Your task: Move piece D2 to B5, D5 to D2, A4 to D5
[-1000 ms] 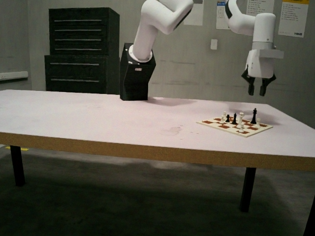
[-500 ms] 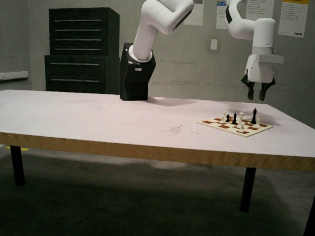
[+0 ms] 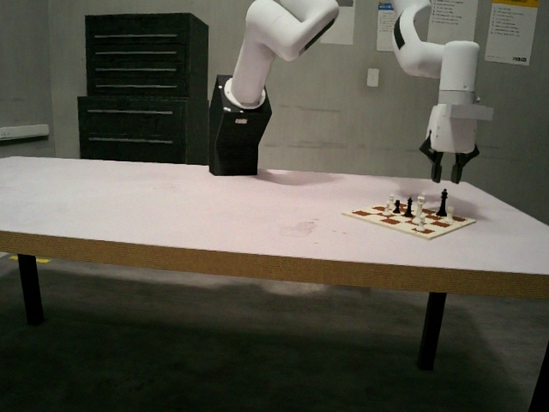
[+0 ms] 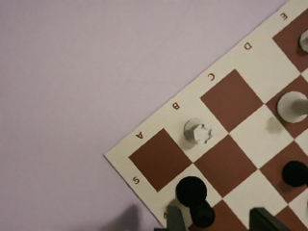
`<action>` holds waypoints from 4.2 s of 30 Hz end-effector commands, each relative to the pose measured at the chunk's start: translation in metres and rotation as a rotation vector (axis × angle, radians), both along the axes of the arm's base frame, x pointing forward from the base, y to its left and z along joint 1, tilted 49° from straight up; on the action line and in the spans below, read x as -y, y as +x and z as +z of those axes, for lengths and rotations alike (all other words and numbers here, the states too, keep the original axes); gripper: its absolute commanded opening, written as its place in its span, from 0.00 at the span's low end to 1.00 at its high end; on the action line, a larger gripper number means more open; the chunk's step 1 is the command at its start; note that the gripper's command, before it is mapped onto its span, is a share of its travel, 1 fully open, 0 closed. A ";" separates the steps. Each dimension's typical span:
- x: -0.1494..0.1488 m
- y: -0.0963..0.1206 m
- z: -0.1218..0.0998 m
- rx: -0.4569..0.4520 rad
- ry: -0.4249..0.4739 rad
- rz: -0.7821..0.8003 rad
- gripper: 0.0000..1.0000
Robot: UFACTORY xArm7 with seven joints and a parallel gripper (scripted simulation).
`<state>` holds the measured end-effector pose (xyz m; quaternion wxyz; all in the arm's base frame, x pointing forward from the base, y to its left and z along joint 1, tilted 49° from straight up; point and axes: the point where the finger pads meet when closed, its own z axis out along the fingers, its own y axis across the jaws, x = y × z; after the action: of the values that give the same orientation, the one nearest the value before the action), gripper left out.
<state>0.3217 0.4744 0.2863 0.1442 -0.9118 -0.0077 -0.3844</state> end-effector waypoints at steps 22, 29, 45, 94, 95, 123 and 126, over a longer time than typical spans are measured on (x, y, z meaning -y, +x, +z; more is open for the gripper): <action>-0.003 0.005 -0.004 0.002 0.002 0.002 0.43; -0.003 0.005 -0.004 0.002 0.002 0.002 0.43; -0.003 0.005 -0.004 0.002 0.002 0.002 0.43; -0.004 0.005 -0.003 0.002 0.002 0.002 0.43; -0.004 0.005 -0.003 0.002 0.002 0.002 0.43; -0.014 0.029 -0.025 0.002 0.002 0.002 0.43; -0.015 0.033 -0.029 0.002 0.002 0.002 0.43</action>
<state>0.3495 0.4859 0.2608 0.1438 -0.9120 -0.0073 -0.3842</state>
